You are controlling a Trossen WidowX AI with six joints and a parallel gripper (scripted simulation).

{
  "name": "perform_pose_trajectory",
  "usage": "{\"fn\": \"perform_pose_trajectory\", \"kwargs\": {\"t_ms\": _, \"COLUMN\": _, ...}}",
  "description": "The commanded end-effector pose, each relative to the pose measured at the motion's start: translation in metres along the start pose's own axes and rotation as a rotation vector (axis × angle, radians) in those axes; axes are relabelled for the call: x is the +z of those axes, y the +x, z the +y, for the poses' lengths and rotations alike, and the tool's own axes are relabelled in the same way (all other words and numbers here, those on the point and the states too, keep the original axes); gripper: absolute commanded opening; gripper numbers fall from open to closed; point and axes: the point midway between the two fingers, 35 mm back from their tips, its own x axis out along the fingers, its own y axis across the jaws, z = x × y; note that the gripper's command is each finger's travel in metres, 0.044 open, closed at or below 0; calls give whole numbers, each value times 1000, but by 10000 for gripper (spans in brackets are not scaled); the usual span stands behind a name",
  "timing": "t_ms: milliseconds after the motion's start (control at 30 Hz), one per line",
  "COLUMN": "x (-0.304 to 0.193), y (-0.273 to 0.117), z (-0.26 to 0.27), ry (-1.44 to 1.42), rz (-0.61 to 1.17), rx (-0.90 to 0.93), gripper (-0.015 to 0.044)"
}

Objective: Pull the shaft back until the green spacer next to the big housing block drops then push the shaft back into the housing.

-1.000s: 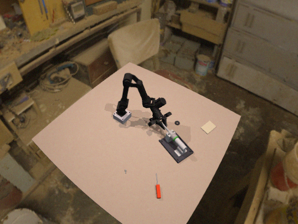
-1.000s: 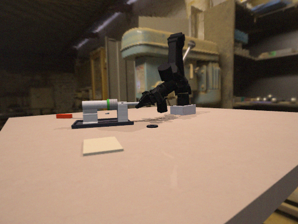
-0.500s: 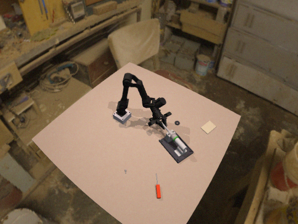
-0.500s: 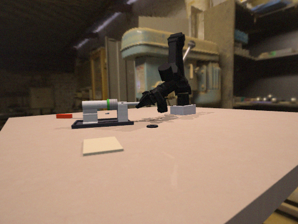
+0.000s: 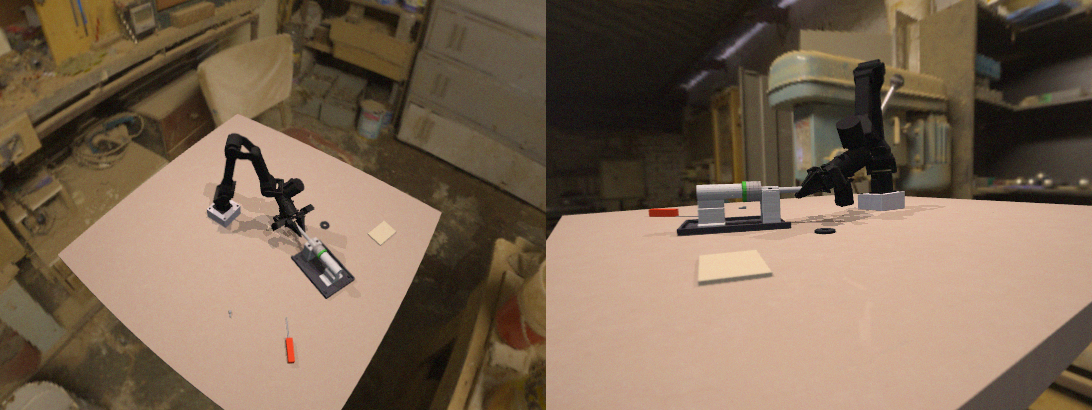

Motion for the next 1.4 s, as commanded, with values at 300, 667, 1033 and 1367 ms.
{"fn": "perform_pose_trajectory", "kwargs": {"t_ms": 300, "x": 1, "y": -2, "z": 1, "ry": 3, "rz": 0, "rx": 0, "gripper": 0}}
{"fn": "perform_pose_trajectory", "kwargs": {"t_ms": 667, "x": 2, "y": -3, "z": 1, "ry": 3, "rz": 0, "rx": 0, "gripper": 0}}
{"fn": "perform_pose_trajectory", "kwargs": {"t_ms": 1033, "x": 2, "y": -3, "z": 1, "ry": 3, "rz": 0, "rx": 0, "gripper": 0}}
{"fn": "perform_pose_trajectory", "kwargs": {"t_ms": 1367, "x": 3, "y": -4, "z": 1, "ry": 3, "rz": -1, "rx": 0, "gripper": 0}}
